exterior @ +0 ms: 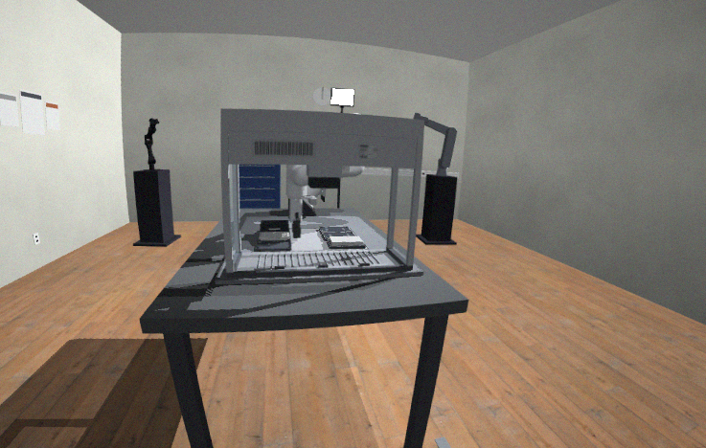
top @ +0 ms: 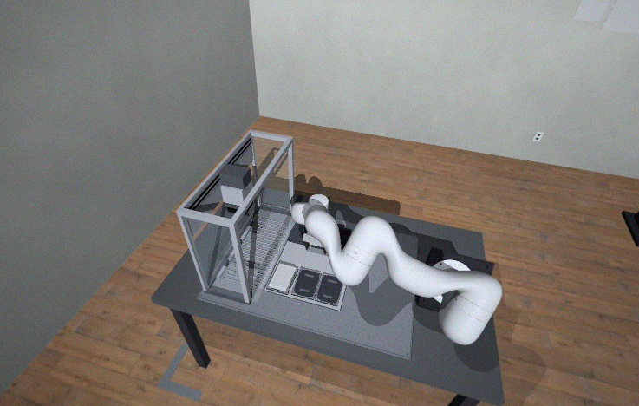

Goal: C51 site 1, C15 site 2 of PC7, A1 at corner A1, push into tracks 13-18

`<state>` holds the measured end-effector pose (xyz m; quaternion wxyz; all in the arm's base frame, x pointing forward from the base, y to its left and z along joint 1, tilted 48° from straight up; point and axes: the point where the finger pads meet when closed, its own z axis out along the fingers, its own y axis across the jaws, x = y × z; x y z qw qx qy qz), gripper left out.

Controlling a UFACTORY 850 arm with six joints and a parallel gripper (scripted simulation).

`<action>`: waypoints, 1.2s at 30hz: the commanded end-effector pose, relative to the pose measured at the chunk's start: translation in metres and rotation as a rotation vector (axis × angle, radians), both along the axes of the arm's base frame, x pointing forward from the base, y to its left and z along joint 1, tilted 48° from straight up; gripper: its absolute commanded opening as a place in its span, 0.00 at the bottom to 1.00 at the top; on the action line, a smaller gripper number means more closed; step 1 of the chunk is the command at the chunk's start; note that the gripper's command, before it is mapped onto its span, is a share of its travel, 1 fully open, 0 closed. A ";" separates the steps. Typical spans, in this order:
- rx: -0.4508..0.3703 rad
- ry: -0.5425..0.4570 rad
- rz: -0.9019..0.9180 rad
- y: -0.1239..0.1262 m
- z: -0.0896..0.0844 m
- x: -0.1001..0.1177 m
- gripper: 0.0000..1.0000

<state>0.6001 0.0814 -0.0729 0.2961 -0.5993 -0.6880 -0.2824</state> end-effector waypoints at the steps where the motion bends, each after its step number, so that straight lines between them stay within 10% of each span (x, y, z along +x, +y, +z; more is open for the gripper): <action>1: 0.000 -0.001 -0.001 -0.005 0.005 0.001 1.00; 36: 0.000 -0.001 -0.001 -0.044 0.039 0.005 1.00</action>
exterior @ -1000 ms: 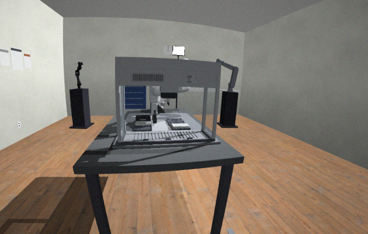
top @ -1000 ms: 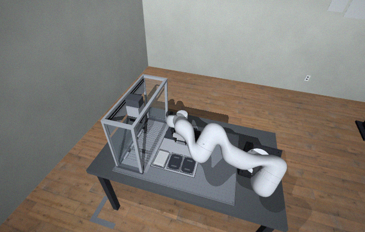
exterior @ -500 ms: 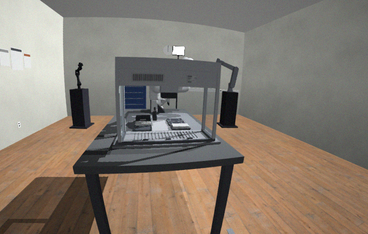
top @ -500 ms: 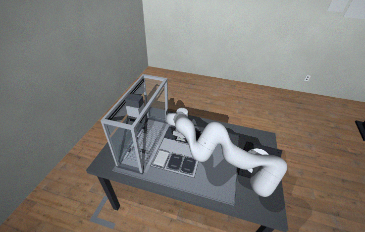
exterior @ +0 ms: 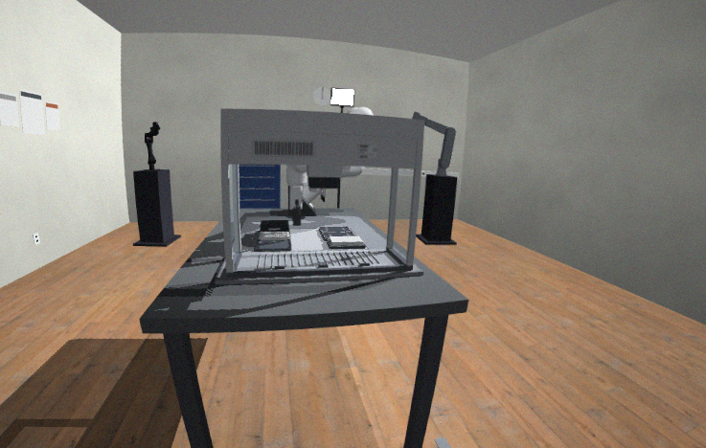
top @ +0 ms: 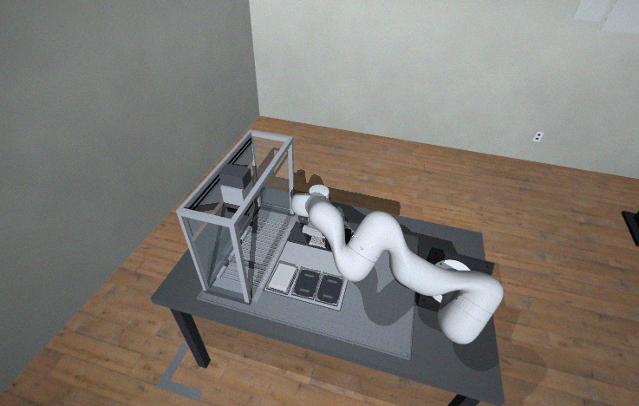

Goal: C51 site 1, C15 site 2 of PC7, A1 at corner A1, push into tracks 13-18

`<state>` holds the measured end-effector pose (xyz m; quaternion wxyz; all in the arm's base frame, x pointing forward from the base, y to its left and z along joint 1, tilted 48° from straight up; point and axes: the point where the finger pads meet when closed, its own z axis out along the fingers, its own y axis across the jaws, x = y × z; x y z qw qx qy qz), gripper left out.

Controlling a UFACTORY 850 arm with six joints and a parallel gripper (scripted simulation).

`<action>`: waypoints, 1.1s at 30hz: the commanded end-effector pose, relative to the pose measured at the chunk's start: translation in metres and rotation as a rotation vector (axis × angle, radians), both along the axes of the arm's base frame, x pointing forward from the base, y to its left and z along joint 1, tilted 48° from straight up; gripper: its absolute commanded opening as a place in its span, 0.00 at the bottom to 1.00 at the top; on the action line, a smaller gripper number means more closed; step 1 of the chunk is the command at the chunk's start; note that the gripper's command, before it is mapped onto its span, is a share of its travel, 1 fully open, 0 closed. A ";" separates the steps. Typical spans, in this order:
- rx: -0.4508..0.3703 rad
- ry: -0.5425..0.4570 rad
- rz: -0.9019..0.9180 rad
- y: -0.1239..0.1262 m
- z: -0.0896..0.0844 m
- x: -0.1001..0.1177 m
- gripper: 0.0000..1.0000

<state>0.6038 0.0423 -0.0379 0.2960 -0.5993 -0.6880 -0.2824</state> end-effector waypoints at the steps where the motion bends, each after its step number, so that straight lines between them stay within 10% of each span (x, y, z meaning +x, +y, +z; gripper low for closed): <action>1: 0.000 -0.001 -0.001 -0.006 0.005 0.001 1.00; 33: 0.000 -0.001 -0.001 -0.037 0.033 0.004 1.00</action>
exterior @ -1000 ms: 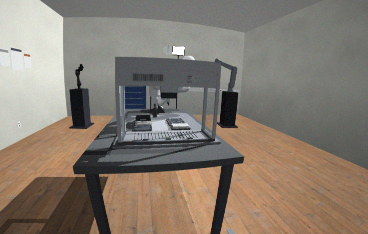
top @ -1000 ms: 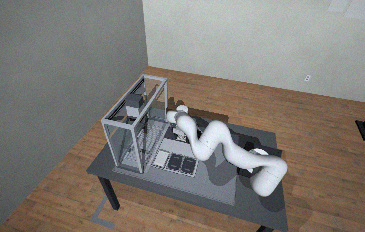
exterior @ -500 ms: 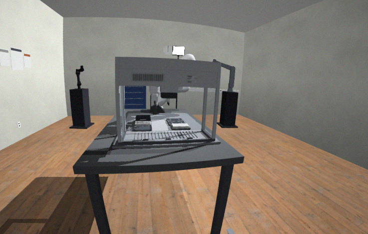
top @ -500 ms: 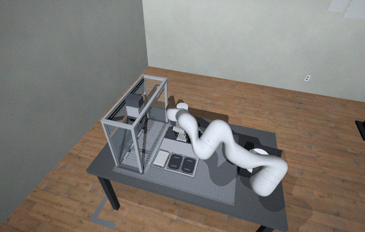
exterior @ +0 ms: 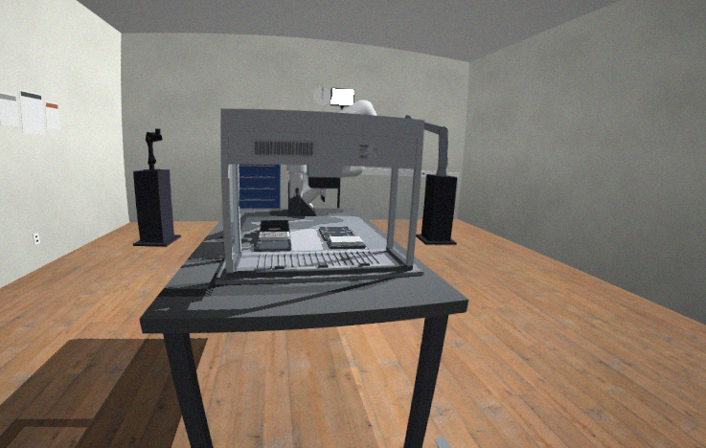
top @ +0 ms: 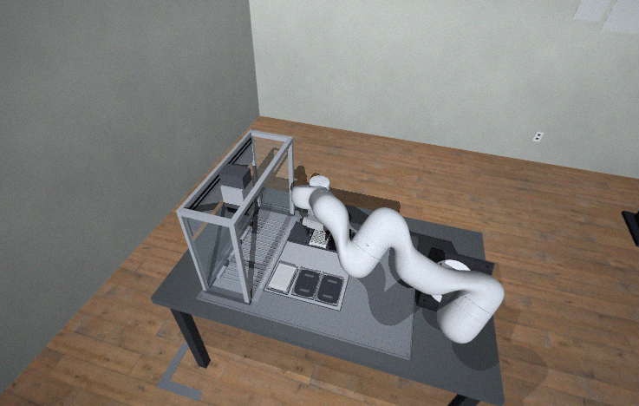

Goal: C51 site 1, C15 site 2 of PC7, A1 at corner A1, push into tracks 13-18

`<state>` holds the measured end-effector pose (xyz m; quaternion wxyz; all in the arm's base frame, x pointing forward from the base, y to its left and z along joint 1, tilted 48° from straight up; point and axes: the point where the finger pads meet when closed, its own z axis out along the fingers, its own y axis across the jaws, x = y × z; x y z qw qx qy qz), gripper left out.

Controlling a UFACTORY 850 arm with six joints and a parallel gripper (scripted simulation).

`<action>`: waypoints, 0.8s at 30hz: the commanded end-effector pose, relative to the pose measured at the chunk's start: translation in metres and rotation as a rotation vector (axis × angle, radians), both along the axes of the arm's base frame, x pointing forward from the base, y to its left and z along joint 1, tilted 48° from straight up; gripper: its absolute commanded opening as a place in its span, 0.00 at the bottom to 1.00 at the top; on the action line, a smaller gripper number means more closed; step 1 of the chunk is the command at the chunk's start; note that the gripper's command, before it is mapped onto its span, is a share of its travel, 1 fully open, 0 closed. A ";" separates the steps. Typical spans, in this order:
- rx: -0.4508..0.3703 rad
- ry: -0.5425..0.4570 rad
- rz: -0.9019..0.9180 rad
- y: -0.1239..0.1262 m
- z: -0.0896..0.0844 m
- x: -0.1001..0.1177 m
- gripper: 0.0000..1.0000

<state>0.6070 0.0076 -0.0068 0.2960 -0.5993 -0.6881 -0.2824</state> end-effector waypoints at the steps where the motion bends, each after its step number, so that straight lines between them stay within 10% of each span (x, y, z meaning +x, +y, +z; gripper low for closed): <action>1: 0.000 -0.001 -0.001 -0.002 0.002 0.001 1.00; 24: 0.000 -0.001 -0.001 -0.055 -0.058 0.009 1.00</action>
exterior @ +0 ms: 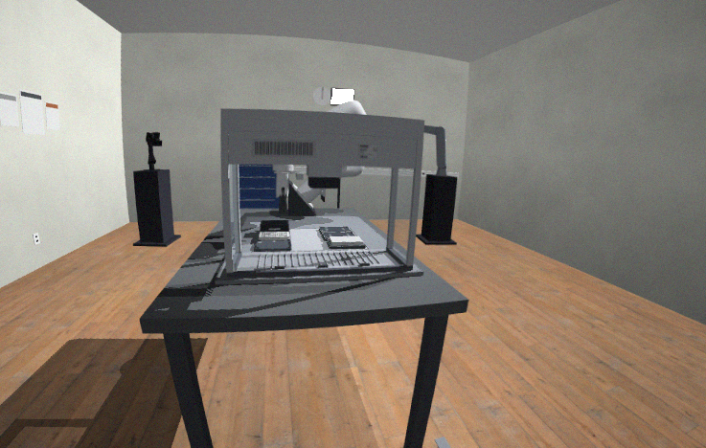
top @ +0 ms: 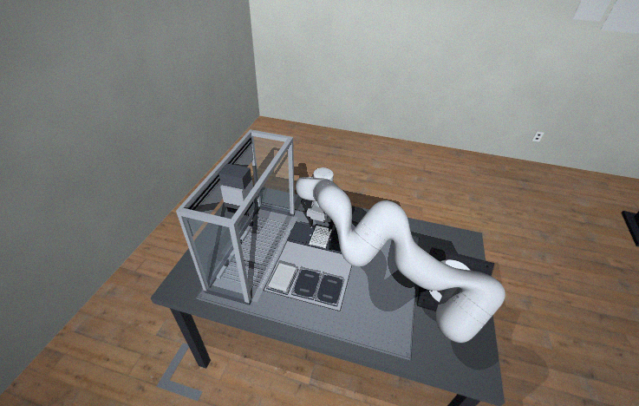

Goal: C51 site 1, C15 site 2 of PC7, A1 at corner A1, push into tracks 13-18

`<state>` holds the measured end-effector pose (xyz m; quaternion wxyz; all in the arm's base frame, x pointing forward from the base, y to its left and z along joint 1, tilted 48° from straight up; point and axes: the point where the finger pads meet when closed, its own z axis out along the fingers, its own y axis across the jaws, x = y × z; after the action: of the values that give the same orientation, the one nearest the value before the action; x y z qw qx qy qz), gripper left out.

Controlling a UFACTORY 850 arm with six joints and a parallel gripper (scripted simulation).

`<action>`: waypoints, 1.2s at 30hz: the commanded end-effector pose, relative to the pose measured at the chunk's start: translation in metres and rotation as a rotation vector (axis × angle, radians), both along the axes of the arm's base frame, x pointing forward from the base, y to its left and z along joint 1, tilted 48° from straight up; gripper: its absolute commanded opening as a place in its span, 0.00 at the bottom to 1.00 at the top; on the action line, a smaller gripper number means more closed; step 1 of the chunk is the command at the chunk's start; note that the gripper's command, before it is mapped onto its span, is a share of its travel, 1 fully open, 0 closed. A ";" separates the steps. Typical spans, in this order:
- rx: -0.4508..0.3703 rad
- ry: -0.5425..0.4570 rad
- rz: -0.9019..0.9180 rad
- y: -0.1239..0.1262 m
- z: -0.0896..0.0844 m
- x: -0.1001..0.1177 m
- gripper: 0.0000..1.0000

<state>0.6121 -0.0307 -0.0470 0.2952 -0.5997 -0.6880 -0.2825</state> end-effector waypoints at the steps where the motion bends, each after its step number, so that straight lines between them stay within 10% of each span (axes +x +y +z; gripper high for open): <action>1: 0.001 0.000 0.000 -0.020 -0.021 0.005 1.00; 25: 0.000 0.000 0.000 -0.092 -0.103 0.016 1.00; 36: 0.000 0.000 0.000 -0.093 -0.104 0.017 1.00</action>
<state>0.6270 -0.1218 -0.1506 0.2946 -0.5999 -0.6881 -0.2824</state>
